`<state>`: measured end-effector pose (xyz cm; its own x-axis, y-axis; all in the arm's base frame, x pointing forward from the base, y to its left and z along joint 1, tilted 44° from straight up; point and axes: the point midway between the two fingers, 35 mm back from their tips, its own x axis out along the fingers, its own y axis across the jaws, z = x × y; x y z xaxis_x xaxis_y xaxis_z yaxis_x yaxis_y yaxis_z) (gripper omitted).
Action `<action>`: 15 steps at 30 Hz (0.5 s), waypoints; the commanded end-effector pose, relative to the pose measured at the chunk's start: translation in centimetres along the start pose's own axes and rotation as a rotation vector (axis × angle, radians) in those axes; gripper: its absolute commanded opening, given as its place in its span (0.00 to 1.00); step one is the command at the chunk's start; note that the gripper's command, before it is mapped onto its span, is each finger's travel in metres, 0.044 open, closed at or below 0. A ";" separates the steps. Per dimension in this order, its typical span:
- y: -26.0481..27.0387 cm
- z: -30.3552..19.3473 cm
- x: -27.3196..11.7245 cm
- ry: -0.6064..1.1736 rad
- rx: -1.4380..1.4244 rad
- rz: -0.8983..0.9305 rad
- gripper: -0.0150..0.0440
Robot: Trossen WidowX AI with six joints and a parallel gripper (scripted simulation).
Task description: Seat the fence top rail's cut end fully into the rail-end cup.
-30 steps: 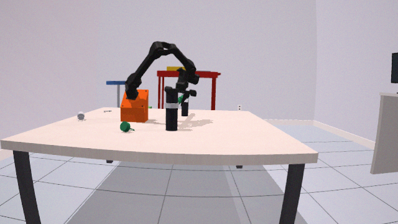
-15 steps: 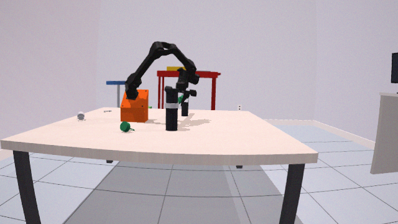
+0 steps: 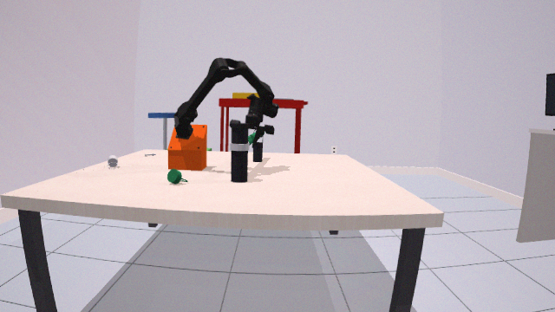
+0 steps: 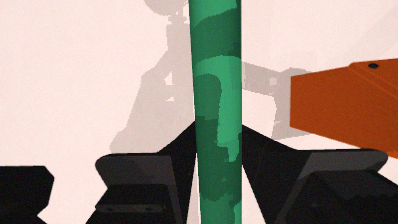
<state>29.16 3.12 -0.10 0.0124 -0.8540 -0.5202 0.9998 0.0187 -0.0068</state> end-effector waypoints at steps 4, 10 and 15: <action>0.0 0.3 0.0 -0.001 0.001 0.003 0.25; 0.0 0.7 0.1 -0.001 0.001 0.003 0.25; 0.1 1.0 0.1 -0.001 0.001 0.003 0.25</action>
<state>29.15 2.55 0.20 0.0049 -0.8535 -0.5210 0.9998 0.0130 -0.0118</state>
